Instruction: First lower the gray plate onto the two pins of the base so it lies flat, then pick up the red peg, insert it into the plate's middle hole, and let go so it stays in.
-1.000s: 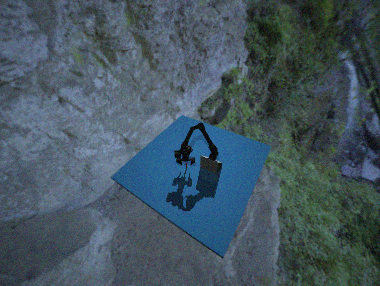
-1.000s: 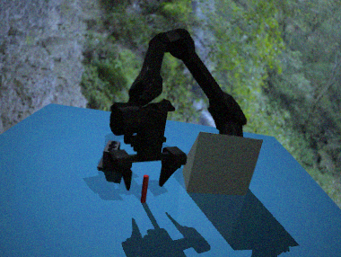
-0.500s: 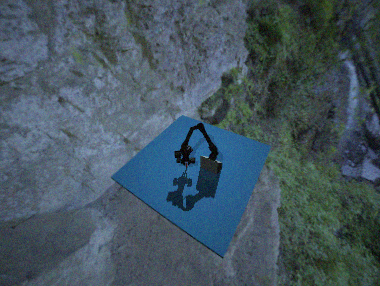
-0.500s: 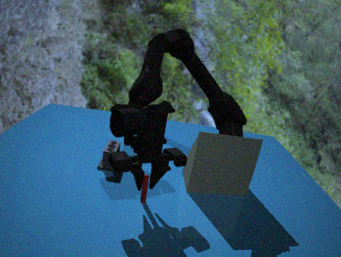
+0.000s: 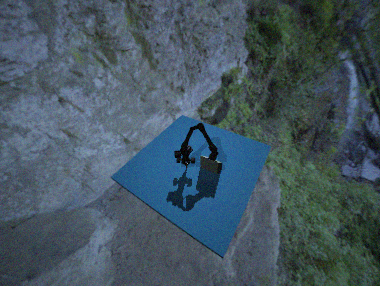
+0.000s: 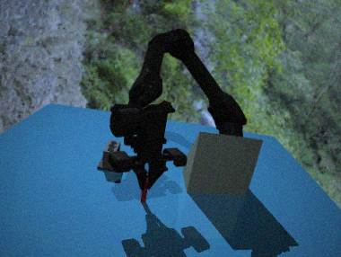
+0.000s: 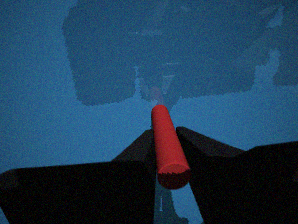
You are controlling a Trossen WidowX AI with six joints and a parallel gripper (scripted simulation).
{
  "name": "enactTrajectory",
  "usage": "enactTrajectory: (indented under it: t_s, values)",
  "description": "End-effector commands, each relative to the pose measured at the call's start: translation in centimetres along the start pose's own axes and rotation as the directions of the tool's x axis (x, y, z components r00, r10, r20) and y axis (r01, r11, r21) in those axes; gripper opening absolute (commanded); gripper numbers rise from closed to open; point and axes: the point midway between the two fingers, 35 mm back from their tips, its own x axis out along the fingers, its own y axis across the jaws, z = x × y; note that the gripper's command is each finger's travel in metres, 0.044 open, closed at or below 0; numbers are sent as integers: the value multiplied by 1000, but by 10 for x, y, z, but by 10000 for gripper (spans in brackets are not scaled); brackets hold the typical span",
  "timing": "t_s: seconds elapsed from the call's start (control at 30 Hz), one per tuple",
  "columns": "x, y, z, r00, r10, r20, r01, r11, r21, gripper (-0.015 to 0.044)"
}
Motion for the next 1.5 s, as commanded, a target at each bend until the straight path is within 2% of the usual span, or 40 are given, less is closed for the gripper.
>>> enactTrajectory:
  t_s: [0.0,0.2,1.07,1.1,1.47]
  values:
    - [0,0,0,1000,1,3,-1,1000,-5,0]
    - [-7,2,0,1000,2,1,-2,1000,-5,0]
    - [-87,7,-3,1000,4,-4,-4,1000,-6,0]
    - [-73,5,-3,1000,-8,1,8,1000,-16,0]
    - [-76,12,17,1000,-2,-9,2,1000,-27,0]
